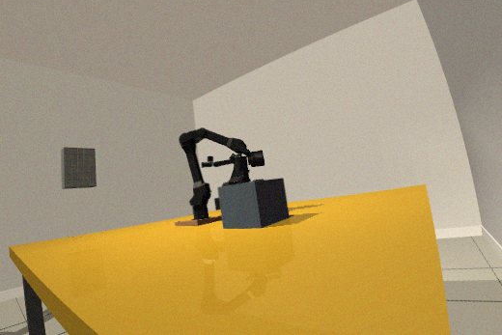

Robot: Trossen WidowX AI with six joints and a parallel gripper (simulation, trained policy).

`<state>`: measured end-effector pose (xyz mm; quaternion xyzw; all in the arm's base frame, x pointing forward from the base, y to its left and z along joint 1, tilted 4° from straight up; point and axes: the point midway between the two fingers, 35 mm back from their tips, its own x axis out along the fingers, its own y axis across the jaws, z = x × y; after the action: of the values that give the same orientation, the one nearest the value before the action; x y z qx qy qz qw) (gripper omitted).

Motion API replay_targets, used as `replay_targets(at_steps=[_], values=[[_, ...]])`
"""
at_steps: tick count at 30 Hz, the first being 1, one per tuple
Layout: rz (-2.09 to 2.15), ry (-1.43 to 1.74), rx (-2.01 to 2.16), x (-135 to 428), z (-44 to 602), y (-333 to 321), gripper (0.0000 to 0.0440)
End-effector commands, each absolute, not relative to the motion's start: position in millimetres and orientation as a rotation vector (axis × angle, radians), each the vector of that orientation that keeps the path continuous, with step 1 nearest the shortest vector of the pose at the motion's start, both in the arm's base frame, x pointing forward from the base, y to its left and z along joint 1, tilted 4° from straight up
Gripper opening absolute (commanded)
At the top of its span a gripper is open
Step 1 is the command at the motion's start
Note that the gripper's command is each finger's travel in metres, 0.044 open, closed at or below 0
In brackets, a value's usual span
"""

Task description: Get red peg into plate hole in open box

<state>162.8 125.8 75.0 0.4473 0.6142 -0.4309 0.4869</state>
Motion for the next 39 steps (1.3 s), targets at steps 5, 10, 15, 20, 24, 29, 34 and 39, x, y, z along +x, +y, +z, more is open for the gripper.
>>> replay_targets(at_steps=[5,10,15,20,24,29,34,39], values=[[-1.049,1.492,1.073,161.8,54.9,125.0,0.0366],[-1.030,1.484,1.070,167.7,49.5,126.9,0.0242],[-1.002,1.482,1.065,173.7,47.7,129.2,0.0111],[-0.963,1.484,1.060,179.4,49.2,132.9,0.0000],[-0.919,1.482,1.111,187.0,61.1,138.1,0.0000],[-0.855,1.472,1.171,195.3,79.7,143.5,0.0000],[-0.791,1.448,1.214,203.8,101.8,144.4,0.0000],[-0.730,1.410,1.238,212.8,125.7,140.7,0.0000]])
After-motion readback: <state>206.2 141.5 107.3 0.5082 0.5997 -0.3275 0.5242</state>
